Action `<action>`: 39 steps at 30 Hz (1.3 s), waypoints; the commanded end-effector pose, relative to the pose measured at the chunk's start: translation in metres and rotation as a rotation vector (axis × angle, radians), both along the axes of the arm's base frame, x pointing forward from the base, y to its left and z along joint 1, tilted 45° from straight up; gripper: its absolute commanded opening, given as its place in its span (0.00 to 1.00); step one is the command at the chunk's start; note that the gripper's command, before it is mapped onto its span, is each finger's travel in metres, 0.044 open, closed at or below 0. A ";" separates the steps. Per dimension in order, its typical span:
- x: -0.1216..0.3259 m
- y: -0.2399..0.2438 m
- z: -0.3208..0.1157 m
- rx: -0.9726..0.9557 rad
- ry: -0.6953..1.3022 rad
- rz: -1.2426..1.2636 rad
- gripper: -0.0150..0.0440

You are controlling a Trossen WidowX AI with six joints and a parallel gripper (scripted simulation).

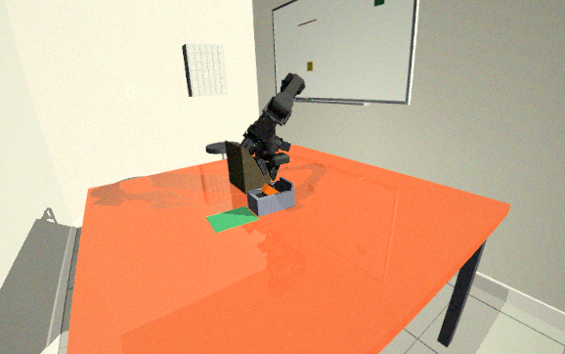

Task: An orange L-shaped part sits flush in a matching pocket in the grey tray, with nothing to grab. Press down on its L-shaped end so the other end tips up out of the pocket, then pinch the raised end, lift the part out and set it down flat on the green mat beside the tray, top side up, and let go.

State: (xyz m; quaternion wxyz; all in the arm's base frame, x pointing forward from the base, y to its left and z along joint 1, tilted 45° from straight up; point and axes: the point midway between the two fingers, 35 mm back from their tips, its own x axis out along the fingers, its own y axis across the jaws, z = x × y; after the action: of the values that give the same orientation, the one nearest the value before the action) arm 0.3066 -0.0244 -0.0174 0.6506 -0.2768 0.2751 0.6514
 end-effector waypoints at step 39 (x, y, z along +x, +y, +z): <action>0.000 0.036 -0.037 0.003 -0.003 -0.002 0.60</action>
State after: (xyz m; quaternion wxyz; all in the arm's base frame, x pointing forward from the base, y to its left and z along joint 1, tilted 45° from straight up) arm 0.3067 0.0114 -0.0541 0.6522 -0.2762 0.2735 0.6509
